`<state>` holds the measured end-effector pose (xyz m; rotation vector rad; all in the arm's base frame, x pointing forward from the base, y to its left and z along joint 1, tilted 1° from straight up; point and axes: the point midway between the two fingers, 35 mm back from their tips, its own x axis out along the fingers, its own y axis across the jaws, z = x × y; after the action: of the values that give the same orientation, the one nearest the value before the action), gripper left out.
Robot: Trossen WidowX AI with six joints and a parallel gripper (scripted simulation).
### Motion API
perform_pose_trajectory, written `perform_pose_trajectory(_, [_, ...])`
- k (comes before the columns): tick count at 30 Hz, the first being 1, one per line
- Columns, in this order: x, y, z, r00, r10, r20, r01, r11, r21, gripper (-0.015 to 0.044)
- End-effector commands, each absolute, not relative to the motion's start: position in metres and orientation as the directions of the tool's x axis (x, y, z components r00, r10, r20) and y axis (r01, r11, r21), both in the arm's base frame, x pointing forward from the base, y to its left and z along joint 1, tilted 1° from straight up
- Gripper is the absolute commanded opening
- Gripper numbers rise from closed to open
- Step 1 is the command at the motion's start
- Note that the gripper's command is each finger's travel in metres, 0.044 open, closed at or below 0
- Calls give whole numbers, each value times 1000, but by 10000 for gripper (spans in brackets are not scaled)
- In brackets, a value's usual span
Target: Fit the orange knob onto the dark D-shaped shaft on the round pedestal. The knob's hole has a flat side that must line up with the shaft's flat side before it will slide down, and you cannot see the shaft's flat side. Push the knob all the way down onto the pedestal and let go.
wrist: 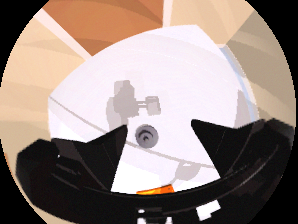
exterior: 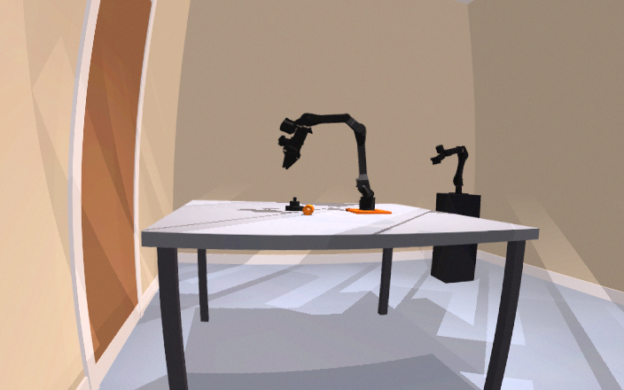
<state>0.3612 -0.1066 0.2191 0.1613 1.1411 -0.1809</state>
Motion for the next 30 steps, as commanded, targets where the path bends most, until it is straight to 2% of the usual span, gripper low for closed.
perform_pose_trajectory(1, [365,-41,244,406,-55,-912,126,992,-4,440])
perform_pose_trajectory(8, [345,57,276,414,-49,-909,-47,996,-76,440])
perform_pose_trajectory(16, [291,145,312,458,-31,-889,-234,960,-154,440])
perform_pose_trajectory(25, [280,158,316,463,-25,-886,-279,945,-172,440])
perform_pose_trajectory(30, [298,170,241,308,-25,-951,-612,760,-218,440])
